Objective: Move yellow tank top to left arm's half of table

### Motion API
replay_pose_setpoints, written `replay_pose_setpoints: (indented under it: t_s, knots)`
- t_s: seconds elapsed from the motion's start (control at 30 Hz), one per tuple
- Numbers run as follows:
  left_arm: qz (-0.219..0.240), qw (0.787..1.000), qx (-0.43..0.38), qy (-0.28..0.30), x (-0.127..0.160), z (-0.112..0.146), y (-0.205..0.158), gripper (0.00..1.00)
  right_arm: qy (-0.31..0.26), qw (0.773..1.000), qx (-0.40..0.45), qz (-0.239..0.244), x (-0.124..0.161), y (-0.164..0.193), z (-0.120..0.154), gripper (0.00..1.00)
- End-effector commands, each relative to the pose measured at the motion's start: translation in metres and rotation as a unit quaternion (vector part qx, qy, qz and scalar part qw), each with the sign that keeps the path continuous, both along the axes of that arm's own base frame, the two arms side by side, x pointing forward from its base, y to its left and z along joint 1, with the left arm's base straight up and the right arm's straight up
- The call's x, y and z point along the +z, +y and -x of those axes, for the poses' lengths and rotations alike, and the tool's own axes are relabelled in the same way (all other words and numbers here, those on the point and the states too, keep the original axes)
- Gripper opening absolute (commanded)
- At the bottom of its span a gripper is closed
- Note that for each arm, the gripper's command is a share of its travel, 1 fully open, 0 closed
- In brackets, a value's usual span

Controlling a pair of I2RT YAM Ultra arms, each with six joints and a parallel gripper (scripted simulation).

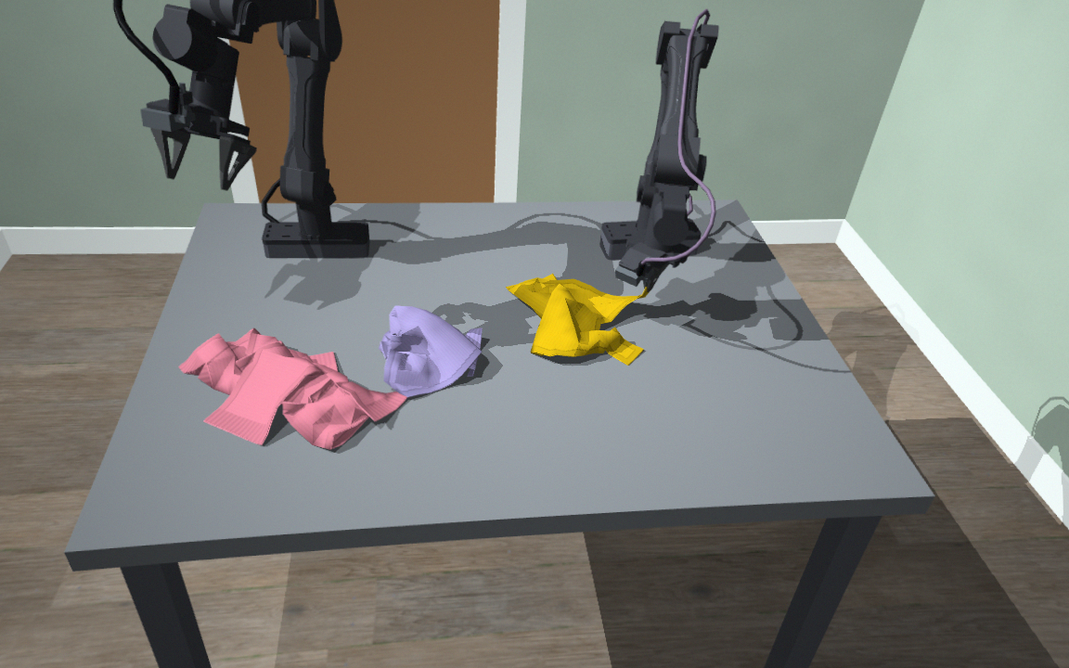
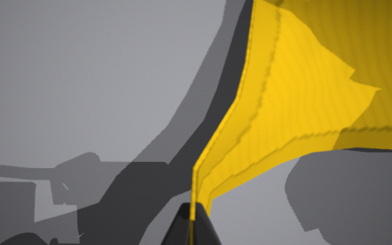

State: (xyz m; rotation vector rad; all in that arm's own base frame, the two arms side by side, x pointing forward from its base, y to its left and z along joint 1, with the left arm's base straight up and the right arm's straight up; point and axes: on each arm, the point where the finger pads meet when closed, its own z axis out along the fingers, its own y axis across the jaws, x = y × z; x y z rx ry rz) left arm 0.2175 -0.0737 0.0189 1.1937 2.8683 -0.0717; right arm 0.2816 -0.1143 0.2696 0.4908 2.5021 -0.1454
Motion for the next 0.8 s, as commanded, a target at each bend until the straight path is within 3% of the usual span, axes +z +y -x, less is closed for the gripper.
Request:
replay_pose_setpoints:
  t_s: [0.0, 0.33, 0.43, 0.77]
  knots:
    - [0.052, 0.998, 0.000, -0.024, 0.029, -0.013, -0.010, 0.00, -0.017, 1.000, -0.003, 0.010, 0.014, -0.002, 0.001, 0.92]
    - [0.130, 0.989, 0.015, -0.064, 0.074, -0.027, -0.011, 0.00, -0.017, 1.000, -0.003, 0.010, 0.014, -0.002, 0.001, 0.92]
    - [0.133, 0.989, 0.018, -0.063, 0.074, -0.028, -0.011, 0.00, -0.017, 1.000, -0.003, 0.010, 0.014, -0.002, 0.001, 0.92]
    - [0.199, 0.972, 0.023, -0.119, 0.124, -0.036, -0.009, 0.00, -0.017, 1.000, -0.003, 0.010, 0.014, -0.002, 0.001, 0.92]
